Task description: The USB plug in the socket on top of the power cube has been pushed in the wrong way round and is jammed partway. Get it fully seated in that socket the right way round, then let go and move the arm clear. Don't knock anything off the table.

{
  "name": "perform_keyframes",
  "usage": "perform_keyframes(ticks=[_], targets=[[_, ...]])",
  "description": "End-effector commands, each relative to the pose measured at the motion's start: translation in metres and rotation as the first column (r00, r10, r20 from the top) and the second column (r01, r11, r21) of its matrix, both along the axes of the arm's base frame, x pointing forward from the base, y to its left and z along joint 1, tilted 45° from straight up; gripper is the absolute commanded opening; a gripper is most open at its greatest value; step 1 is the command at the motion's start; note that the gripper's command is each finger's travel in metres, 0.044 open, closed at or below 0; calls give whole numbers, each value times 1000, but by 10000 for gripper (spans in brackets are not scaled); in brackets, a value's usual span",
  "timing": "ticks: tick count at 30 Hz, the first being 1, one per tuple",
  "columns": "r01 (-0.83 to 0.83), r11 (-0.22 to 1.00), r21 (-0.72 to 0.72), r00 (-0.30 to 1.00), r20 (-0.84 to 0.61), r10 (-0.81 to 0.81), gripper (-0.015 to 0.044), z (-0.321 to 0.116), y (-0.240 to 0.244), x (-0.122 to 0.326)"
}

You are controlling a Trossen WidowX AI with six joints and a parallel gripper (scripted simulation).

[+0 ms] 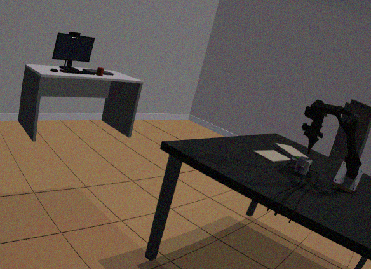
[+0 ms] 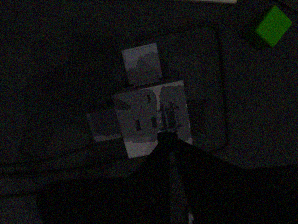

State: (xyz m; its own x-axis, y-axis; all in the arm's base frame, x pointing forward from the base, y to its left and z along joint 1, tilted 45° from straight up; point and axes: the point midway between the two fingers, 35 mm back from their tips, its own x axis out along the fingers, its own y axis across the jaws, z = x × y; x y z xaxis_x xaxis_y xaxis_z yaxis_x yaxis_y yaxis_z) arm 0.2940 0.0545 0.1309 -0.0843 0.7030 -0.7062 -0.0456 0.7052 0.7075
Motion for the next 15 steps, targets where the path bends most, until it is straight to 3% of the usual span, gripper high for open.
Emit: perform_keyframes(ticks=[1, 15], targets=[[60, 998, -10, 996, -58, -60, 0, 0, 0, 0], [302, 949, -87, 901, -300, -314, 0, 0, 0, 0]])
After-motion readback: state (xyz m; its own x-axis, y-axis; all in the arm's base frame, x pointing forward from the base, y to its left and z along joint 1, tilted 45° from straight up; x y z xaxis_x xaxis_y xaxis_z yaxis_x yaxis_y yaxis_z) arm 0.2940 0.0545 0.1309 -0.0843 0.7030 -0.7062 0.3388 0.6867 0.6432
